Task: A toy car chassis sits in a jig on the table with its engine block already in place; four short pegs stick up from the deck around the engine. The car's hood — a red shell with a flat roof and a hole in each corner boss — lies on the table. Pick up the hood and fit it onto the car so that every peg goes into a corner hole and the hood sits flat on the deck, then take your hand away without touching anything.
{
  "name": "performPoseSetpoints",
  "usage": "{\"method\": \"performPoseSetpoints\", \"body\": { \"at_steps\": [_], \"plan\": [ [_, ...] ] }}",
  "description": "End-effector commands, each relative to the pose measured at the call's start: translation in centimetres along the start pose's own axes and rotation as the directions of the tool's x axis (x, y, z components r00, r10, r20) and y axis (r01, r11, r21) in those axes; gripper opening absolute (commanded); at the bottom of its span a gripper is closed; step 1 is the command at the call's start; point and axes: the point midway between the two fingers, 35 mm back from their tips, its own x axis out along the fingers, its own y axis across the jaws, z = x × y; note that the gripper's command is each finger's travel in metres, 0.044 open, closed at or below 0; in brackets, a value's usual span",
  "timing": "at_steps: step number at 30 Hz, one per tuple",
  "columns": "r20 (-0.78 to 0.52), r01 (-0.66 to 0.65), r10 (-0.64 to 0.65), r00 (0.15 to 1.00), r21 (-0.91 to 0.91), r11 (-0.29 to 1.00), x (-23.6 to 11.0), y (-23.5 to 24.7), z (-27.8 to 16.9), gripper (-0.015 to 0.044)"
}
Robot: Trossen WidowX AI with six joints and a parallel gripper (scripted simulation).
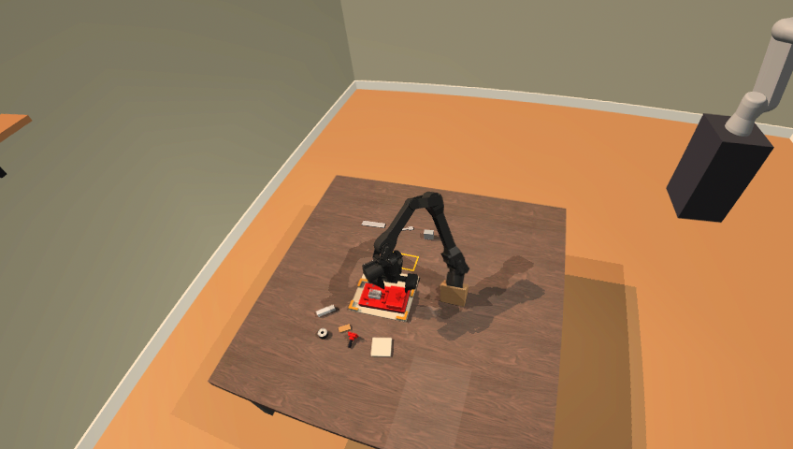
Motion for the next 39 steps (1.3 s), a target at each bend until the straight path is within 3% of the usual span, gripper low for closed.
{"method": "performPoseSetpoints", "body": {
  "at_steps": [1,39],
  "plan": [
    [0.005,0.0,0.0,1.0,-0.008,1.0,0.3,-0.1,0.1,0.044],
    [0.006,0.0,0.0,1.0,-0.007,1.0,2.5,0.0,0.1,0.044]
  ]
}}
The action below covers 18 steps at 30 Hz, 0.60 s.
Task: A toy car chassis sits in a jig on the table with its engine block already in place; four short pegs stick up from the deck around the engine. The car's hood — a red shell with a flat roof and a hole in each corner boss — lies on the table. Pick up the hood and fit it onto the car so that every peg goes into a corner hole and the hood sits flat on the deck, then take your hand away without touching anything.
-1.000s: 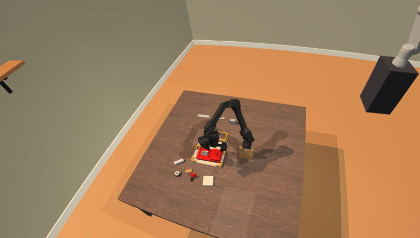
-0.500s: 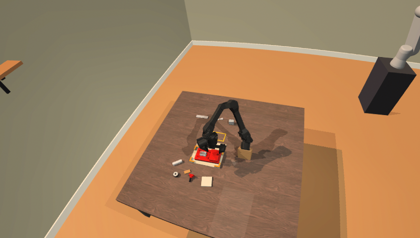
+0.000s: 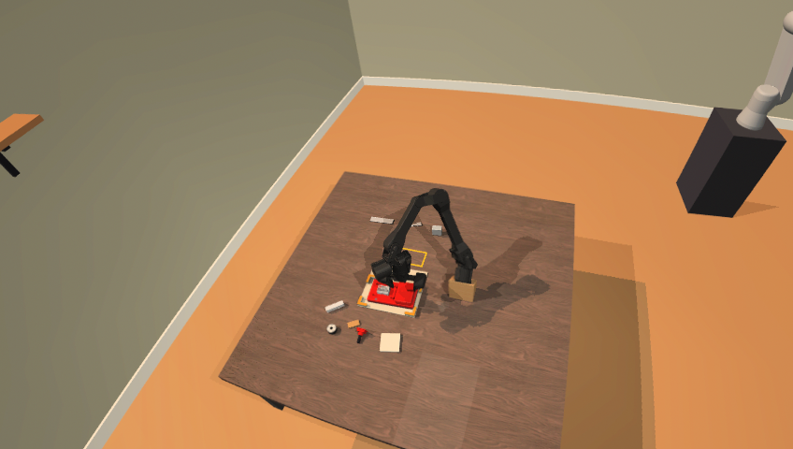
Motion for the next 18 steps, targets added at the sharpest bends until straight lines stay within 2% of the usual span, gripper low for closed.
{"method": "performPoseSetpoints", "body": {
  "at_steps": [1,18],
  "plan": [
    [0.005,0.0,0.0,1.0,-0.008,1.0,0.33,-0.12,0.08,0.044],
    [0.006,0.0,0.0,1.0,-0.008,1.0,1.3,-0.15,0.09,0.044]
  ]
}}
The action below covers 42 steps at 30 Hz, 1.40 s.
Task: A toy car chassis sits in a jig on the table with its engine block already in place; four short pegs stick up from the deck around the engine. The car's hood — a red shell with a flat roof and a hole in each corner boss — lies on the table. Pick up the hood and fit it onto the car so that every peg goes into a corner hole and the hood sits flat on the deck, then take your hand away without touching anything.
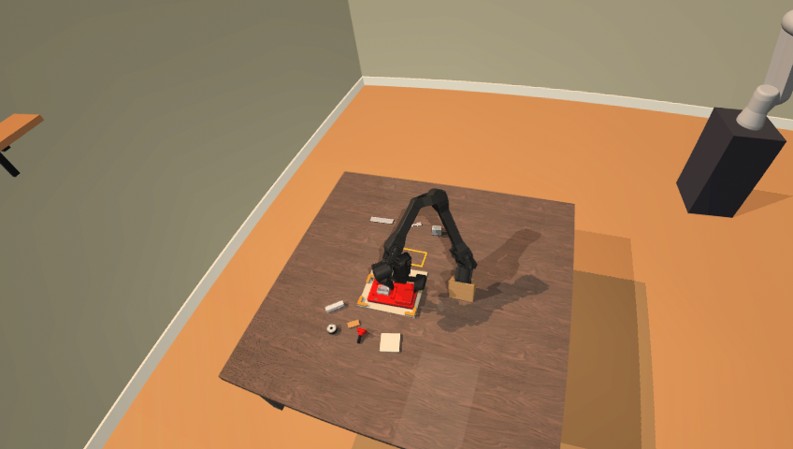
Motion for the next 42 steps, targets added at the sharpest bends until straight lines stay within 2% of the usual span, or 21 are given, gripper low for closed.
{"method": "performPoseSetpoints", "body": {
  "at_steps": [1,42],
  "plan": [
    [0.005,0.0,0.0,1.0,-0.008,1.0,0.3,-0.1,0.1,0.044],
    [0.006,0.0,0.0,1.0,-0.008,1.0,2.3,-0.2,0.1,0.044]
  ]
}}
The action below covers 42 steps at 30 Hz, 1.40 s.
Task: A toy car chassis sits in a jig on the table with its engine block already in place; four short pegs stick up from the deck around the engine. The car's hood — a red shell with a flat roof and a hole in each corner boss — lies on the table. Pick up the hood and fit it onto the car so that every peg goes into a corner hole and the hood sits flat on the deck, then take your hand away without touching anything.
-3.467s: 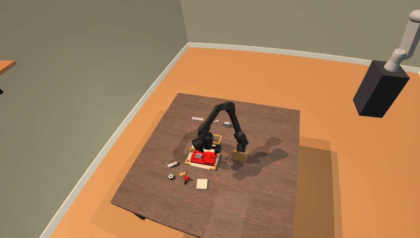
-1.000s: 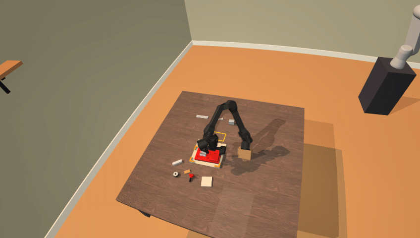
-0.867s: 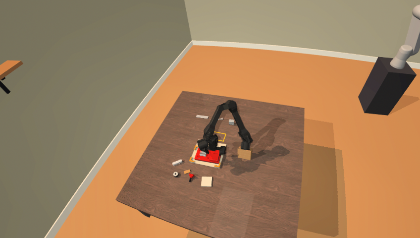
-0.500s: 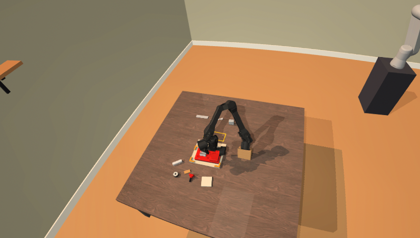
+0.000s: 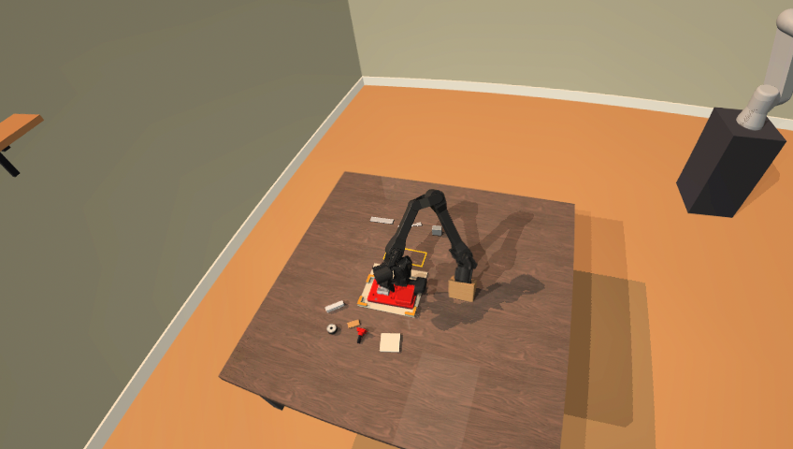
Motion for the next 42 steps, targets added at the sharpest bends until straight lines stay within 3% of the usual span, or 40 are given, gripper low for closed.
{"method": "performPoseSetpoints", "body": {
  "at_steps": [1,12,16,25,35,42],
  "plan": [
    [0.005,0.0,0.0,1.0,-0.007,1.0,0.3,-0.1,0.1,0.044],
    [0.005,0.0,0.0,1.0,-0.007,1.0,0.8,-0.1,0.1,0.044],
    [0.0,0.0,0.0,1.0,0.0,1.0,0.6,0.0,0.0,0.0335],
    [0.0,0.0,0.0,1.0,0.0,1.0,0.6,0.0,0.0,0.0275],
    [0.001,0.0,0.0,1.0,-0.002,1.0,0.0,0.0,0.0,0.0012],
    [0.0,0.001,-0.001,1.0,-0.002,1.0,-1.0,0.0,0.0,0.0]
  ]
}}
